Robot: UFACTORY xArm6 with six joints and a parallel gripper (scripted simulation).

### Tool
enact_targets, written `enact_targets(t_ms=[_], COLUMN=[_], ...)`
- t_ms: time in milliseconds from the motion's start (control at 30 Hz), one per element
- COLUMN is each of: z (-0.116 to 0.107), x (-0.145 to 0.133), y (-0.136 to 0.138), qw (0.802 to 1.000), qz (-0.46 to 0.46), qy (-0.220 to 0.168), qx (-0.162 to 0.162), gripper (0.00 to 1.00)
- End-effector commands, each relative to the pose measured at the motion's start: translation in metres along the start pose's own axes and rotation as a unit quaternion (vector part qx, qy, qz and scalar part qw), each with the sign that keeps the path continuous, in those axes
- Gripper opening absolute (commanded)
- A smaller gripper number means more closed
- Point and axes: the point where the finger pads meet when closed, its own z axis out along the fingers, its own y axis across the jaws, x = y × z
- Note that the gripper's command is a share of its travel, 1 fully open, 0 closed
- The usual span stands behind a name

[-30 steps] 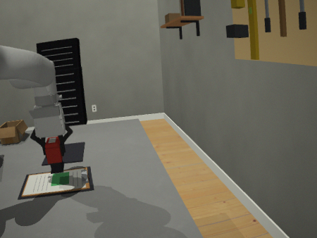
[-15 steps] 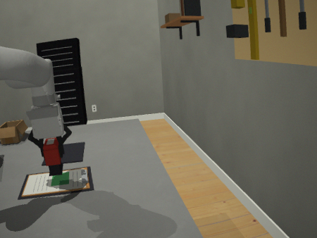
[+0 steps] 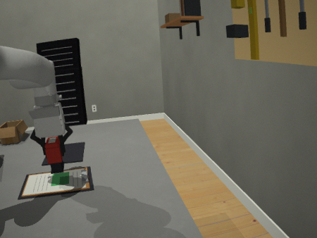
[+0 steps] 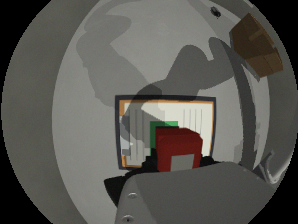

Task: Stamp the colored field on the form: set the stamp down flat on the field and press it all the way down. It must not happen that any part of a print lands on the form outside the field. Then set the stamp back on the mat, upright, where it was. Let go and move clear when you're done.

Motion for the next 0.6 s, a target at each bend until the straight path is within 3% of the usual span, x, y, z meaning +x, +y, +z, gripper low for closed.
enact_targets(t_ms=[0, 567], z=[0.0, 0.026], x=[0.0, -0.002], y=[-0.001, -0.001], qw=[1.0, 1.0], qz=[0.0, 0.0], qy=[0.0, 0.0], qx=[0.001, 0.001], gripper=[0.29, 0.29])
